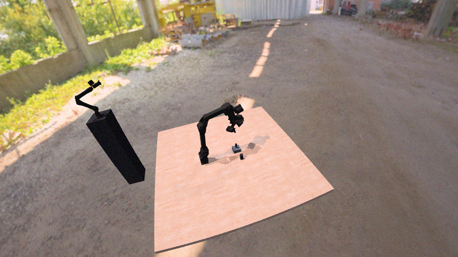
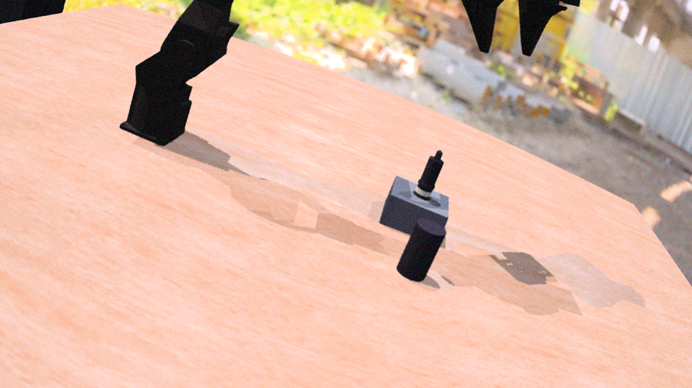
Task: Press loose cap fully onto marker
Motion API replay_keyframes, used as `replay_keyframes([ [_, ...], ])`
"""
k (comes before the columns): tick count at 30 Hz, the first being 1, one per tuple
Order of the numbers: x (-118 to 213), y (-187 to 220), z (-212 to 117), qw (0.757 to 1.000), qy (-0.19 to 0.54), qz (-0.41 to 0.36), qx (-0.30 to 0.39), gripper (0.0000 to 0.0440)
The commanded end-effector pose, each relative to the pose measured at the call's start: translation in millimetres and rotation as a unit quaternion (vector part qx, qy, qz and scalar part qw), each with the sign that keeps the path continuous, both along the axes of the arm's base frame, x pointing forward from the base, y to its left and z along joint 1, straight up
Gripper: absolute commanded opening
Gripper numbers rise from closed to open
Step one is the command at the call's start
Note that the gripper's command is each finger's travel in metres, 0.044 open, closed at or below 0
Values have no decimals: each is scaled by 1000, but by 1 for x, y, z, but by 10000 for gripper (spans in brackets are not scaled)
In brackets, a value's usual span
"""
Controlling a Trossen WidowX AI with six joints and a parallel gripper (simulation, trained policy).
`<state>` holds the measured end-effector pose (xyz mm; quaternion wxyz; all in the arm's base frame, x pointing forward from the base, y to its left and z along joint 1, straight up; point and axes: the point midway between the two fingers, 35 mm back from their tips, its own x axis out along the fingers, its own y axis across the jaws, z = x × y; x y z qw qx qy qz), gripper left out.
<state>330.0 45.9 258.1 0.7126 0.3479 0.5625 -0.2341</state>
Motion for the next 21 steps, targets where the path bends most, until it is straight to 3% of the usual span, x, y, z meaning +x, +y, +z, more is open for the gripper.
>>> replay_keyframes([
  [1, 3, -10, -6, 1000, 12, -20, 1, 332],
  [21, 15, -60, -33, 994, 60, -96, -7, 329],
])
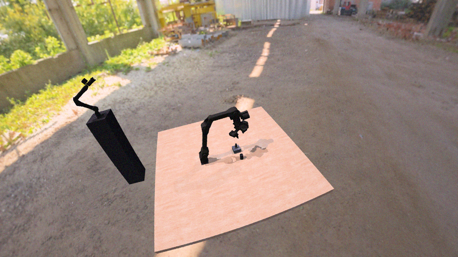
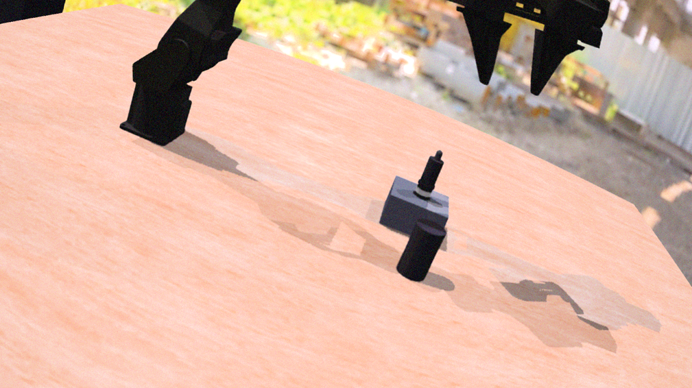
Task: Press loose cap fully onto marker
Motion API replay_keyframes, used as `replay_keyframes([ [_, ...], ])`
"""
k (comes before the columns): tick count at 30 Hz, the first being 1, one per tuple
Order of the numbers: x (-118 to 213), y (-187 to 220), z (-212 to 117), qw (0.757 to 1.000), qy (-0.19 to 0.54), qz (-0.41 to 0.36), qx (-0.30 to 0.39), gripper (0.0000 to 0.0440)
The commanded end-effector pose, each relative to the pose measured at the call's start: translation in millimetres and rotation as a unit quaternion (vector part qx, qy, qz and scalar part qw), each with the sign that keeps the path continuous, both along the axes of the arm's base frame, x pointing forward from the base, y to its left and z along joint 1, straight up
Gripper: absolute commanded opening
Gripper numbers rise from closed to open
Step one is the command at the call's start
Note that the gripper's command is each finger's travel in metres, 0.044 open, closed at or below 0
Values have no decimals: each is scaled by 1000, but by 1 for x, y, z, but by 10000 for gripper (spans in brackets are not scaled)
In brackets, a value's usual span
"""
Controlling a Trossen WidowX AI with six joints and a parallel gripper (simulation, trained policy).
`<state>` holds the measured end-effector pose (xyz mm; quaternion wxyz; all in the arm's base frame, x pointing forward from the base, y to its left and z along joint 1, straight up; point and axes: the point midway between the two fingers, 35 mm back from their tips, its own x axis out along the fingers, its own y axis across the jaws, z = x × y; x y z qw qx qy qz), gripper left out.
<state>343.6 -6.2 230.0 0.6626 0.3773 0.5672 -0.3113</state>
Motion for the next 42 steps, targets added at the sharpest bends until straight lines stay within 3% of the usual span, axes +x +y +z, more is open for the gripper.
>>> replay_keyframes([
  [1, 2, -11, -6, 1000, 11, -18, -4, 329],
  [42, -6, -72, -88, 984, 141, -105, 7, 320],
])
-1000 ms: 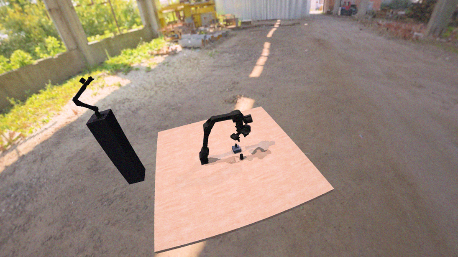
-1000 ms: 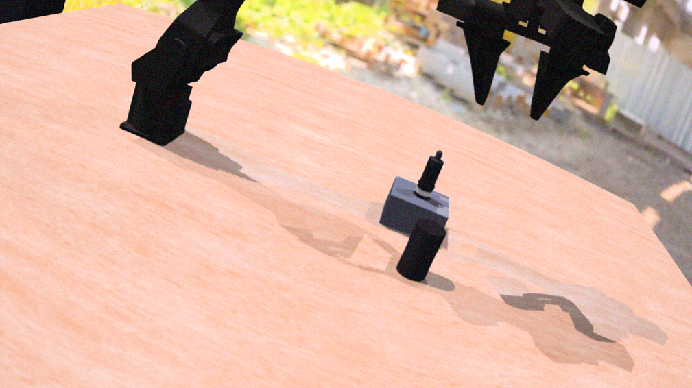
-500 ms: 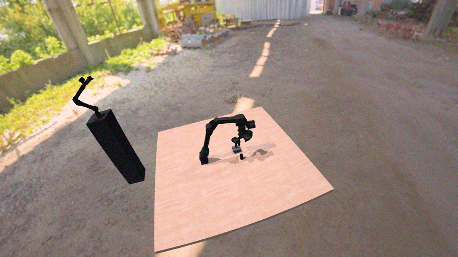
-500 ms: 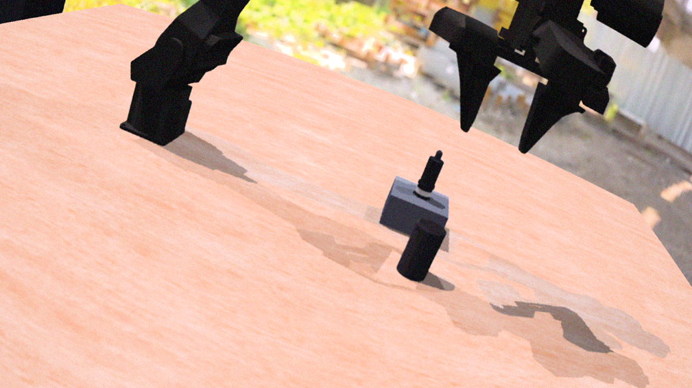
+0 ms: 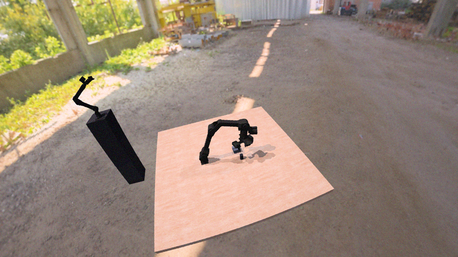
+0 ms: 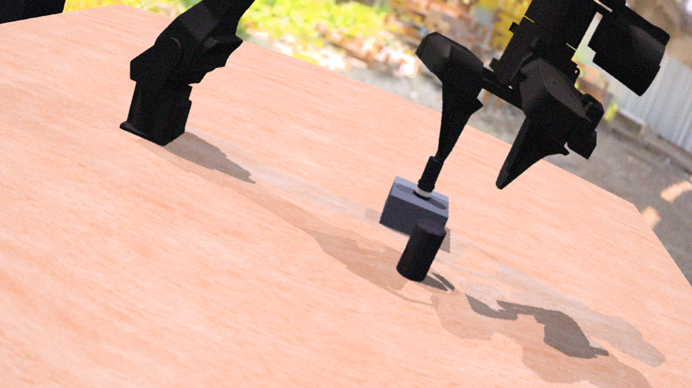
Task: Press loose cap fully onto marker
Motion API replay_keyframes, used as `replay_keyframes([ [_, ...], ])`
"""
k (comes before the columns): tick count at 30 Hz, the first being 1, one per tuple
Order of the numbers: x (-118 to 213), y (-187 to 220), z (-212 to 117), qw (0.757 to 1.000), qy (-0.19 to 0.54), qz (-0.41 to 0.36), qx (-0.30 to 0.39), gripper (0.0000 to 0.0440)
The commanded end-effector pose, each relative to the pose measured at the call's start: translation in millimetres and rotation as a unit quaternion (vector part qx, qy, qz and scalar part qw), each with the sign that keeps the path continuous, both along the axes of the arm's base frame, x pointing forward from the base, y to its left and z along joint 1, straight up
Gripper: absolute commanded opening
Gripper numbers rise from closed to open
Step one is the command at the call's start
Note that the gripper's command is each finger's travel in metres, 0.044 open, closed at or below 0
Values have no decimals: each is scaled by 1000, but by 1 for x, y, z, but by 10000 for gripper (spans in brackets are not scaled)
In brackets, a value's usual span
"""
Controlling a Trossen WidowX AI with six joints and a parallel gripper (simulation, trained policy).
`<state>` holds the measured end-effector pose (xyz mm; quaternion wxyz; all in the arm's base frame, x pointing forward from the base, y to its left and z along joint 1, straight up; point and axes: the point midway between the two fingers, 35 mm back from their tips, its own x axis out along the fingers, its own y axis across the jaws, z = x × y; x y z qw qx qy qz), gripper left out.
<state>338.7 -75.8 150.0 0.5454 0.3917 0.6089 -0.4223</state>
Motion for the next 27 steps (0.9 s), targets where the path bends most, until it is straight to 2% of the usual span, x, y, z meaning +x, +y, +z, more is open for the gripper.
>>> replay_keyframes([
  [1, -2, -3, -11, 1000, 12, -3, 6, 319],
  [27, -14, -11, -83, 998, 48, 31, 40, 272],
])
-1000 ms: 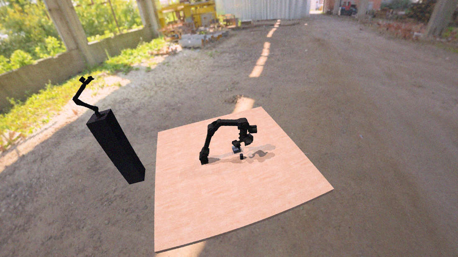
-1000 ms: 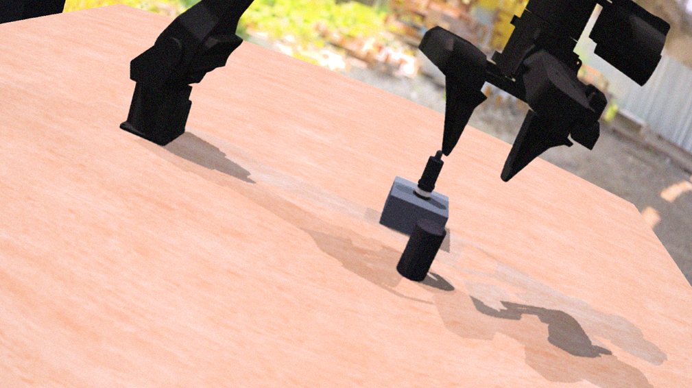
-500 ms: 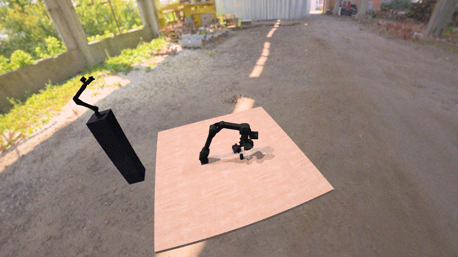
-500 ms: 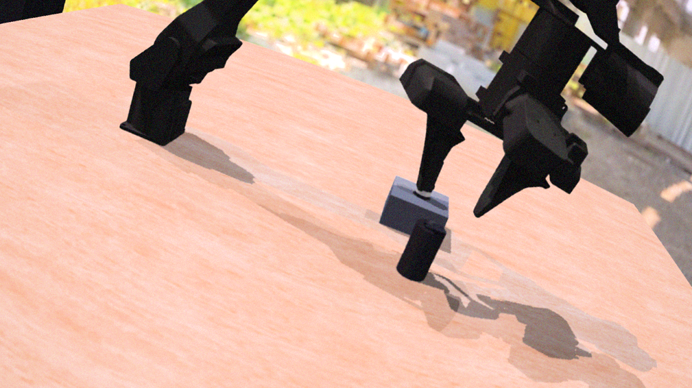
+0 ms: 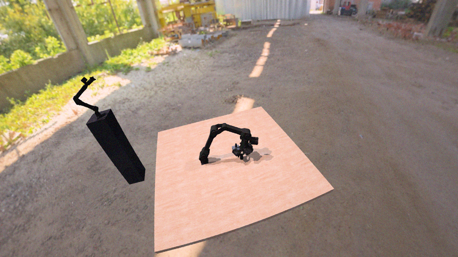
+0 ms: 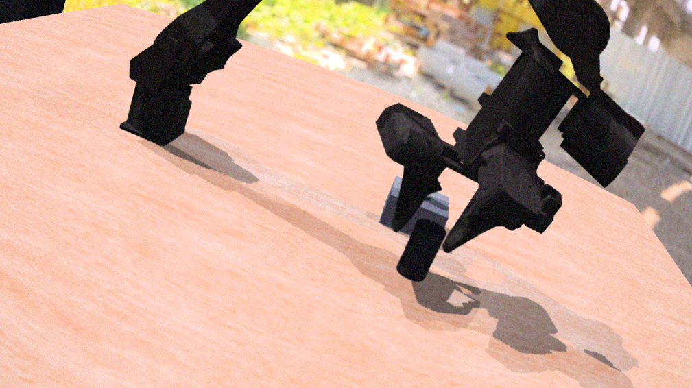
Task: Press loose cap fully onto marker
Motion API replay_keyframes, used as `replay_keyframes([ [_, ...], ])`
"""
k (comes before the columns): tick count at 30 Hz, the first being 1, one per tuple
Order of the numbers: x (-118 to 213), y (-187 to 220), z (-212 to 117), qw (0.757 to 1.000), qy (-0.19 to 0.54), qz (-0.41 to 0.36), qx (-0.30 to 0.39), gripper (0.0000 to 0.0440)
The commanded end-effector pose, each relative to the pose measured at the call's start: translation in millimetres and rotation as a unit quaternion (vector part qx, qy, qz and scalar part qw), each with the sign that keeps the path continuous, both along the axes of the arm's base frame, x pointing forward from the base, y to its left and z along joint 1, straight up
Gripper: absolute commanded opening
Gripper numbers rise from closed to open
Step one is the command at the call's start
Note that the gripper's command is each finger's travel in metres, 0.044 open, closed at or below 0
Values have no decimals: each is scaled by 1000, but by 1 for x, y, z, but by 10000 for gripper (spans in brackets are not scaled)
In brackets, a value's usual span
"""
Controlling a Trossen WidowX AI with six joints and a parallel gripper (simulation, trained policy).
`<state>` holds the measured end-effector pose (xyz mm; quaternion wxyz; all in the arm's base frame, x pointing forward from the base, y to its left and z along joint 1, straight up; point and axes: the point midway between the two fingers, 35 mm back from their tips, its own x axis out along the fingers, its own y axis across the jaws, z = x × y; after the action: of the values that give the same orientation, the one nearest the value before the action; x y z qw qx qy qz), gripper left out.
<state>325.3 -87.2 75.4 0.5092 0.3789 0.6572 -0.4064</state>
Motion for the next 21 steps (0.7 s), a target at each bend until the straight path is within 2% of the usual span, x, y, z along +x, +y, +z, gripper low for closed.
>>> replay_keyframes([
  [1, -1, 0, -10, 1000, 0, 14, 2, 270],
  [5, -3, 0, -15, 1000, 0, 26, -3, 244],
  [7, -4, -1, -16, 1000, -1, 31, -6, 218],
  [12, -1, -2, -8, 999, -16, 41, -16, 93],
  [21, 13, 5, 23, 996, -62, 61, -32, 99],
])
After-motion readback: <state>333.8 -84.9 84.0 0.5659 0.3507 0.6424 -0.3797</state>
